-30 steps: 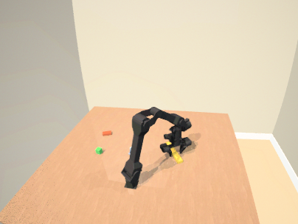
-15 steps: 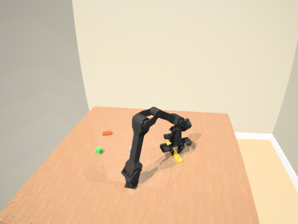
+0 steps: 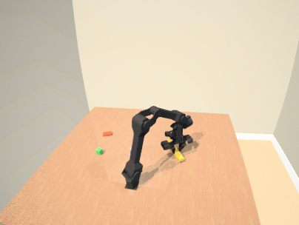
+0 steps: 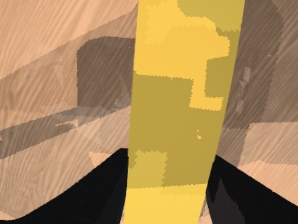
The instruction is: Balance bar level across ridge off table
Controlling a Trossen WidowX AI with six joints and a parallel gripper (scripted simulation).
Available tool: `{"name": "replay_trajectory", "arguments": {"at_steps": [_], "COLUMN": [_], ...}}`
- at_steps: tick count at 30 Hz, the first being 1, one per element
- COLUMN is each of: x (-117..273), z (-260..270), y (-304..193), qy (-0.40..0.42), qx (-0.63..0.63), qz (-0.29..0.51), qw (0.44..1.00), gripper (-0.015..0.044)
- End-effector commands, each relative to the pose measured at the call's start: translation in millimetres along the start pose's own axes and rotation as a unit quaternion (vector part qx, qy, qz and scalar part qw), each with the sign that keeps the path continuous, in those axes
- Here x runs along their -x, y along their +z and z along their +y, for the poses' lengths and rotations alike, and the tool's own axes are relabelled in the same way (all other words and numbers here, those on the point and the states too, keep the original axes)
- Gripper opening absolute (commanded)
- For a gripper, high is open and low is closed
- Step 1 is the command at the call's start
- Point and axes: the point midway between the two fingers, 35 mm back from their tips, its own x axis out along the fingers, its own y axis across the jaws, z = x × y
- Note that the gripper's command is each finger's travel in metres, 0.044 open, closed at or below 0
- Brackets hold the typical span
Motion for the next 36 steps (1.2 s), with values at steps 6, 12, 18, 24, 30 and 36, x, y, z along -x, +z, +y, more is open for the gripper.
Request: {"name": "replay_trajectory", "arguments": {"at_steps": [6, 12, 18, 24, 30, 36], "x": [26.5, 42.1, 57.7, 73.4, 89.0, 93.4], "z": [-2.9, -2.8, -1.9, -0.1, 2.5, 7.5], "y": [1.2, 1.1, 0.8, 0.0, -1.0, 3.0], "qy": [-0.005, -0.005, -0.005, -0.005, -0.005, -0.004], "qx": [-0.001, -0.001, -0.002, -0.002, -0.002, 0.001], "qz": [-0.003, -0.003, -0.003, -0.003, -0.003, -0.003], "qw": [1.000, 1.000, 1.000, 1.000, 1.000, 1.000], "gripper": [0.0000, 0.0000, 0.0000, 0.0000, 0.0000, 0.0000]}}
